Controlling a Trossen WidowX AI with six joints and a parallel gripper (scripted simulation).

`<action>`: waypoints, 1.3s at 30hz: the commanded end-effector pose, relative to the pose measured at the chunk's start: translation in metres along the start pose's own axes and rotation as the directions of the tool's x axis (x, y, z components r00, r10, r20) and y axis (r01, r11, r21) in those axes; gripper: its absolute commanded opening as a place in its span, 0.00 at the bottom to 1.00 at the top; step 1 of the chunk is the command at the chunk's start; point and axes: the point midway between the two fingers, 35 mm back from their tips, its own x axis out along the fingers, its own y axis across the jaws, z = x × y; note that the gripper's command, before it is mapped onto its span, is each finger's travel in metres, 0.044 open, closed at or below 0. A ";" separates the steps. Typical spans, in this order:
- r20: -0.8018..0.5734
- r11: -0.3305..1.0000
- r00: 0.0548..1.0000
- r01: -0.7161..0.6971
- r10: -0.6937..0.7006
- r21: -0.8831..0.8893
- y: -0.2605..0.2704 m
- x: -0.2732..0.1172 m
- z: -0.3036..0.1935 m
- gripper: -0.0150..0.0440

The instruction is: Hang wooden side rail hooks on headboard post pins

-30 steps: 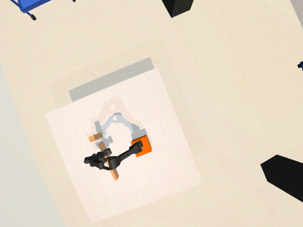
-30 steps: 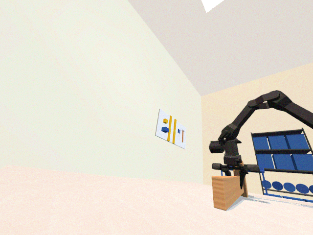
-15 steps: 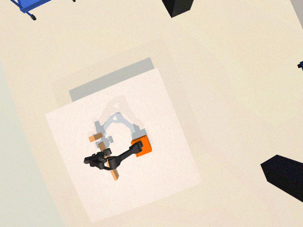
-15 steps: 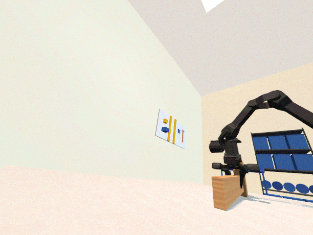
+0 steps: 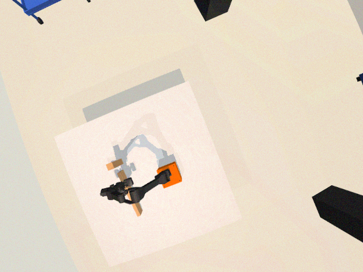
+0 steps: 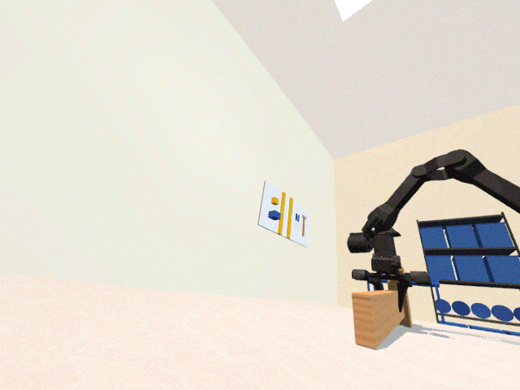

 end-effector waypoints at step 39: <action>-0.002 1.000 1.000 0.017 -0.017 0.000 -0.004 -0.001 -0.006 0.25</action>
